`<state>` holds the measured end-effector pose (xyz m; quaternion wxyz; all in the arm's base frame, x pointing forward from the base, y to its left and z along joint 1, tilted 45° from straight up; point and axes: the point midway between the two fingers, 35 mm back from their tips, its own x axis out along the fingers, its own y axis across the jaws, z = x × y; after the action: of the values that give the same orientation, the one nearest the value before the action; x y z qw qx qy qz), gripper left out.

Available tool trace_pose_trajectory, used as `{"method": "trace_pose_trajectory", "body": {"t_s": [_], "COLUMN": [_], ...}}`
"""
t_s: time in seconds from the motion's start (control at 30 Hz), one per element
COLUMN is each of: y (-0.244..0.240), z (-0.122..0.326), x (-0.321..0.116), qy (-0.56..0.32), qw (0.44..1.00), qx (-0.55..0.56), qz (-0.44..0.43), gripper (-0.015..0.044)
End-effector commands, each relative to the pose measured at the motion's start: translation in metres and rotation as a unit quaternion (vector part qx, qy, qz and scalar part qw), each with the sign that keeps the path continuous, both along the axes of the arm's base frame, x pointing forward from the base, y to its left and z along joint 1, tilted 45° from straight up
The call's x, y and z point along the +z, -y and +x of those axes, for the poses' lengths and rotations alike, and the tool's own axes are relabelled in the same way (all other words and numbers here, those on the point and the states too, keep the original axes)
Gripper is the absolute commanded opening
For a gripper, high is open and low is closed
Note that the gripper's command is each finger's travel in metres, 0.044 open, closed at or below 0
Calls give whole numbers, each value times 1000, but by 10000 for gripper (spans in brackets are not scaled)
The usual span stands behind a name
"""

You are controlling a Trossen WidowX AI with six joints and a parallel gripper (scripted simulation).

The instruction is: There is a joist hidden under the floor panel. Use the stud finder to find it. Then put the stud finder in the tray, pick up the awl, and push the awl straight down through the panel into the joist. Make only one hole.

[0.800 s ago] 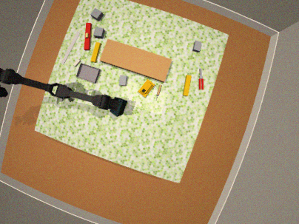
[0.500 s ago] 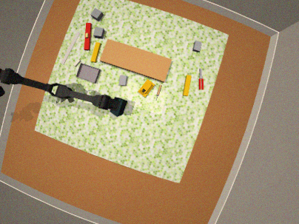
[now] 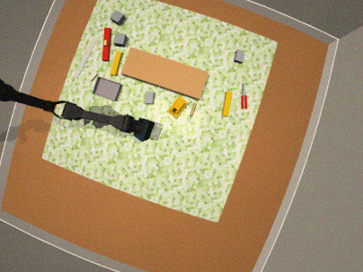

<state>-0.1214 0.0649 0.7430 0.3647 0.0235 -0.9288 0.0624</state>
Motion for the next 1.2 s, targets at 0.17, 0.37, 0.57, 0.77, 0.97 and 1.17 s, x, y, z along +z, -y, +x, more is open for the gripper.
{"method": "trace_pose_trajectory", "body": {"t_s": [0.17,0.37,0.57,0.77,0.97,1.17], "y": [85,156,216,266,334,397], "z": [26,46,75,106,146,189], "x": [7,-3,-14,-31,-66,-114], "qy": [-72,-115,-174,-231,-316,-407], "qw": [990,965,935,902,834,748], "qx": [-10,-19,-18,-4,-26,-44], "qz": [125,235,310,365,451,522], "gripper": [440,440,440,440,440,440]}}
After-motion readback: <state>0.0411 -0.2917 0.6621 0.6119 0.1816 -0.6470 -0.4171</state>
